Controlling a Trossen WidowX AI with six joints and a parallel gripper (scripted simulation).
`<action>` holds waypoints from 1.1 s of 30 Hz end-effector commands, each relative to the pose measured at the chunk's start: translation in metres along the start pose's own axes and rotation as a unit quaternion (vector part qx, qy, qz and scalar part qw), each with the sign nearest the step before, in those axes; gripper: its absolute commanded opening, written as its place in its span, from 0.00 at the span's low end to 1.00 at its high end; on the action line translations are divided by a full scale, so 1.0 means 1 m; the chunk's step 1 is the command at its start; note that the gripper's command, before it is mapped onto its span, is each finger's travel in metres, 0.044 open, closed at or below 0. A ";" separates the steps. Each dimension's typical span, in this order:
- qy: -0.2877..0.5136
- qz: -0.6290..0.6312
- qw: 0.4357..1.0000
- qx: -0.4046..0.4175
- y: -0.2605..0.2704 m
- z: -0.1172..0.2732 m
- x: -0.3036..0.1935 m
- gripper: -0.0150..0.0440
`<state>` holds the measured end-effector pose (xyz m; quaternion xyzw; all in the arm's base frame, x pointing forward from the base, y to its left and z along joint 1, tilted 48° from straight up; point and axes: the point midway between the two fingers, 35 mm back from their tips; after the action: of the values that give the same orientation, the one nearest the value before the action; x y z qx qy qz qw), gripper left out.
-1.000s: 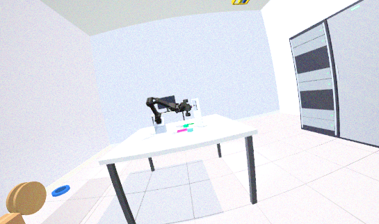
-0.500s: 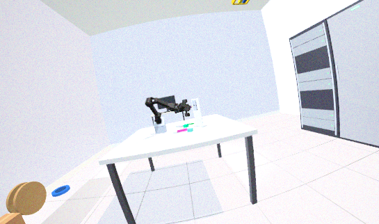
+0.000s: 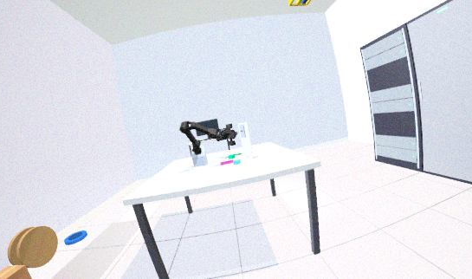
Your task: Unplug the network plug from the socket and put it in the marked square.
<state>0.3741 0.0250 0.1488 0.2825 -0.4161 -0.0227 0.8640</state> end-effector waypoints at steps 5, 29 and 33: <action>-0.002 0.004 1.000 0.003 0.003 0.006 -0.001 0.25; 0.000 0.000 1.000 0.000 0.002 0.015 -0.006 0.25; 0.000 0.001 1.000 0.001 0.017 0.020 0.000 0.25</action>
<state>0.3568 0.0236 0.1544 0.2834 -0.4110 -0.0241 0.8661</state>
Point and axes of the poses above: the point midway between the two fingers, 35 mm back from their tips, its own z axis back along the fingers, its own y axis across the jaws, x = y × z, and after that the axes turned 15 degrees about z, right-handed
